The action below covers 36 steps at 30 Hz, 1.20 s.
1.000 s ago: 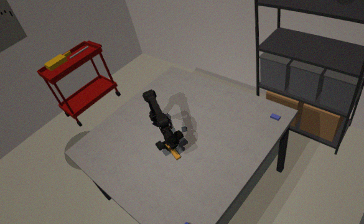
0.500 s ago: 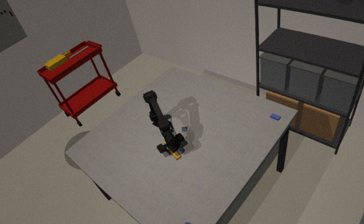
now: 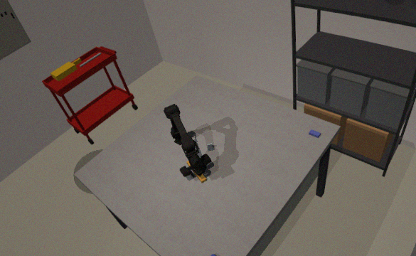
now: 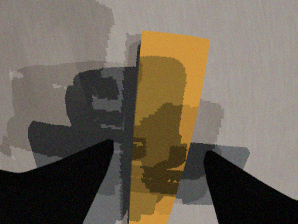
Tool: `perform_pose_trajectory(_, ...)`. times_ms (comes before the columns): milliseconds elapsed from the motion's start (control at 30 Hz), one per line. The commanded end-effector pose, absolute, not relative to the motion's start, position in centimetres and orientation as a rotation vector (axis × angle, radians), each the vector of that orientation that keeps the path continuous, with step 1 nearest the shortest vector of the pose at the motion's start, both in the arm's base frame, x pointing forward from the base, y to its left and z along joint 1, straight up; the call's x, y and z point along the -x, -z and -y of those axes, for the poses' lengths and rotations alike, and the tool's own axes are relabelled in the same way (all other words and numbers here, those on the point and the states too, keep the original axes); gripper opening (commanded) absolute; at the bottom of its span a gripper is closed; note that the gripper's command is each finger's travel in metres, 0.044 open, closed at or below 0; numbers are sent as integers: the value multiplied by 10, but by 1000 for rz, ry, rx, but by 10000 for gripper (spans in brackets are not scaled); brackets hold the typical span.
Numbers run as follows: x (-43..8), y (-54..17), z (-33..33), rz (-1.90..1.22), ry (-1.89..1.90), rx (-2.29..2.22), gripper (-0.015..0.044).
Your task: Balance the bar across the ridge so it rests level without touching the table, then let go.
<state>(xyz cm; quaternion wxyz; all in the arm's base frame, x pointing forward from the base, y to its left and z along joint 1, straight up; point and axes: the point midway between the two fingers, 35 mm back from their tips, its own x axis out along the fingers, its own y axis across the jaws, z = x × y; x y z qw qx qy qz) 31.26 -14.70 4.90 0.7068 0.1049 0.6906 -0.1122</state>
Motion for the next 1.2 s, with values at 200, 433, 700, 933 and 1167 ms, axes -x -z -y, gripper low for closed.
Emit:
perform_pose_trajectory(200, -313, -49, 147, -1534, 249, -233, 289)
perform_pose_trajectory(433, -313, -49, 147, -1534, 249, -233, 144)
perform_pose_trajectory(700, -313, -50, 147, -1534, 249, -233, 52)
perform_pose_trajectory(933, -315, -68, 148, -1533, 250, -234, 0)
perform_pose_trajectory(1167, -315, -86, 148, -1533, 250, -235, 0)
